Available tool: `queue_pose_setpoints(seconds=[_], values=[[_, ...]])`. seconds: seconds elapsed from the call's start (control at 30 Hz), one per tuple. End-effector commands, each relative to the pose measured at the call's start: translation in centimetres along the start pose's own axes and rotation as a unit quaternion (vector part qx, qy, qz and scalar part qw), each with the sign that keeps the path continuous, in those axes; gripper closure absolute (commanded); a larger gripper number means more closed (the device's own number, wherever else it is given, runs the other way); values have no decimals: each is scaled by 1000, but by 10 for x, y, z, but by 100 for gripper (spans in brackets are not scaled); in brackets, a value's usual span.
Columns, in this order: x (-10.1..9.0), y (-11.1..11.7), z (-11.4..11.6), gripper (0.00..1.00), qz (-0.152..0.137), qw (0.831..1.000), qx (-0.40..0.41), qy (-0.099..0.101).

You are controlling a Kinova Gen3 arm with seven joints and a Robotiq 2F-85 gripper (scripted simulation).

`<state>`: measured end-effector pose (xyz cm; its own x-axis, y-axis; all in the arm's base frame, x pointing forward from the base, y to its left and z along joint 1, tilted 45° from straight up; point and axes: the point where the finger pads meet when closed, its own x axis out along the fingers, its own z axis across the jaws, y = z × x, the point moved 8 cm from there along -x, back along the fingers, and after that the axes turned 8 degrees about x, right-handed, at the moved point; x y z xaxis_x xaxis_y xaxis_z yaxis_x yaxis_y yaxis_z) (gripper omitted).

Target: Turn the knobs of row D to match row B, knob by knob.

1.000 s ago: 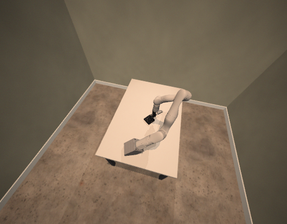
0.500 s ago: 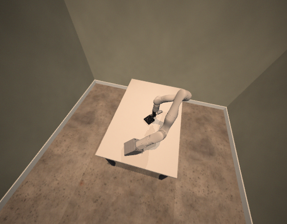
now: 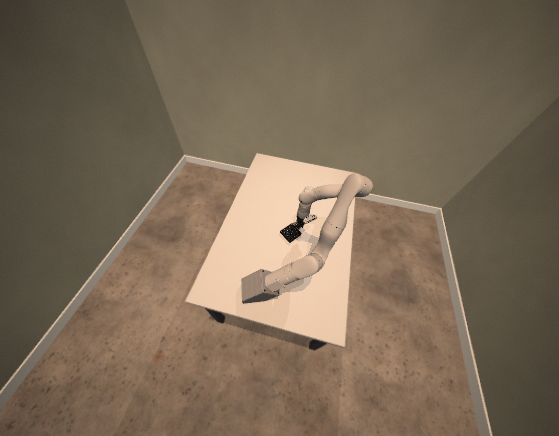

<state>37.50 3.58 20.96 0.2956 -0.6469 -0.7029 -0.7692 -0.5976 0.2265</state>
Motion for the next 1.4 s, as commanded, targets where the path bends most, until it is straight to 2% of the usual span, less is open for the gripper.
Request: queue_pose_setpoints(seconds=[0.0, 1.37], values=[[1, 0, 0, 81, 0, 1000, 0, 0], [39, 0, 0, 81, 0, 1000, 0, 0]])
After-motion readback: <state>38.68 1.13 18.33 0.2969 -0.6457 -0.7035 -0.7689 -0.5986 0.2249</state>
